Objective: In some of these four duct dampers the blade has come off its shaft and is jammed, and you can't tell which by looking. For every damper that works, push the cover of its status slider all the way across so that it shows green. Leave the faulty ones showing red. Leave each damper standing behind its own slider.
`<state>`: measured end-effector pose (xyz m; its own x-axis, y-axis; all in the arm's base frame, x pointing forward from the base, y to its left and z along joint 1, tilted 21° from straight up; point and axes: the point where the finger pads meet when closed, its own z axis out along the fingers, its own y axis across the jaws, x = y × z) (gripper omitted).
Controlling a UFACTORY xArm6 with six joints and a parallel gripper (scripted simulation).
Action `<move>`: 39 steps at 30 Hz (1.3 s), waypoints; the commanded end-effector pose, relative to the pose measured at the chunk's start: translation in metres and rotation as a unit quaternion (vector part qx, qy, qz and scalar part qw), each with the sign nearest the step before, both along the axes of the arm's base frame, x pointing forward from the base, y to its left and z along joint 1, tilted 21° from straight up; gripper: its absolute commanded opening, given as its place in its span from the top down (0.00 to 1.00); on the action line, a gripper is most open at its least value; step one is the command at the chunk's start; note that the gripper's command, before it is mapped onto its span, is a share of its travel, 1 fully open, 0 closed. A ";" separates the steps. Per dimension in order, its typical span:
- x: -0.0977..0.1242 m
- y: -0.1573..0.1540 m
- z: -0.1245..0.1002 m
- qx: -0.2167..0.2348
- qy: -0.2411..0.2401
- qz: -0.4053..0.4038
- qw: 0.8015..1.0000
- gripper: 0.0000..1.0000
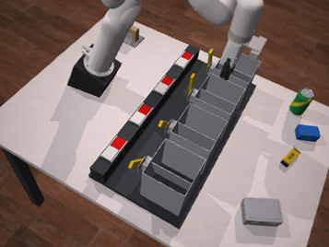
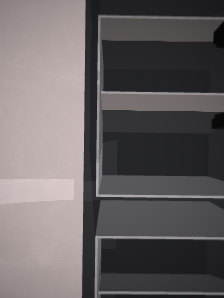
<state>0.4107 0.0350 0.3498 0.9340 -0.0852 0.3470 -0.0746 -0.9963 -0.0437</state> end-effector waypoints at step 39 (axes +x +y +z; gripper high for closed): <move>-0.029 -0.007 -0.017 0.026 -0.004 0.010 1.000 0.61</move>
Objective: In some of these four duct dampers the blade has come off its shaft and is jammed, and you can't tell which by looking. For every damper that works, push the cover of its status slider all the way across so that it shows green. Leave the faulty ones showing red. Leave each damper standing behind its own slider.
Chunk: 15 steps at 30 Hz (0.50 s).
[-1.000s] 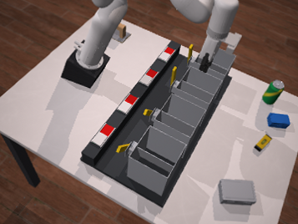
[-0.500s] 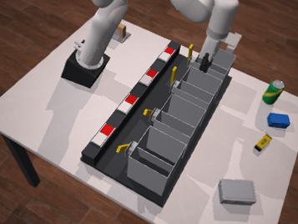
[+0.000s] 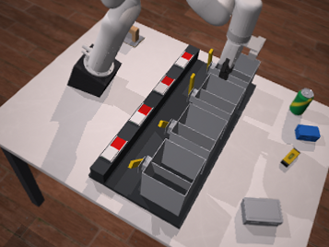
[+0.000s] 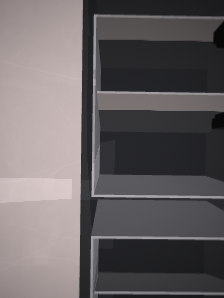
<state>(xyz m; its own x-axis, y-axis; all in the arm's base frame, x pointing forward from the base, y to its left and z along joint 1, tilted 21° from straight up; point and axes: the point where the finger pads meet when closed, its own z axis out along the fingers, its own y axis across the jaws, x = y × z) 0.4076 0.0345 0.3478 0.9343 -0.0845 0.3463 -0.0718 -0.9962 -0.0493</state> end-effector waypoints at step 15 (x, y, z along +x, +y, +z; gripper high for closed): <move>-0.096 -0.021 -0.060 0.084 -0.010 0.031 0.996 0.61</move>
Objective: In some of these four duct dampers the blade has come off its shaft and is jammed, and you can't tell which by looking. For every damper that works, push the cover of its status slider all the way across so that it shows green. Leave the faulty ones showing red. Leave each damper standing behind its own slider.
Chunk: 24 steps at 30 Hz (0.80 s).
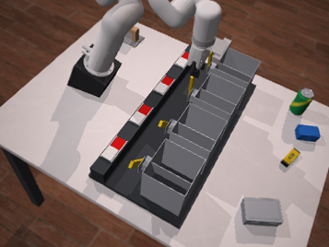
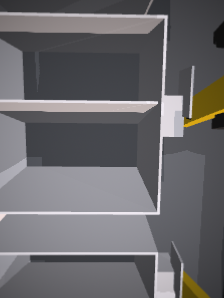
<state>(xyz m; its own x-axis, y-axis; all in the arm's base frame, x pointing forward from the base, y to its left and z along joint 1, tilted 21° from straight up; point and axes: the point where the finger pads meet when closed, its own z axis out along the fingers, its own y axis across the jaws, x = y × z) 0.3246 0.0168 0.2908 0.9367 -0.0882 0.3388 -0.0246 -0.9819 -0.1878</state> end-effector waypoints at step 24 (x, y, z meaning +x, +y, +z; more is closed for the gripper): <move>-0.012 -0.003 -0.006 0.015 -0.008 0.007 1.000 0.61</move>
<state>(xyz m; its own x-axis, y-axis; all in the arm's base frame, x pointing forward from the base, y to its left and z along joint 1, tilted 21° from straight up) 0.3114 0.0134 0.2848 0.9337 -0.0854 0.3477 -0.0084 -0.9761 -0.2170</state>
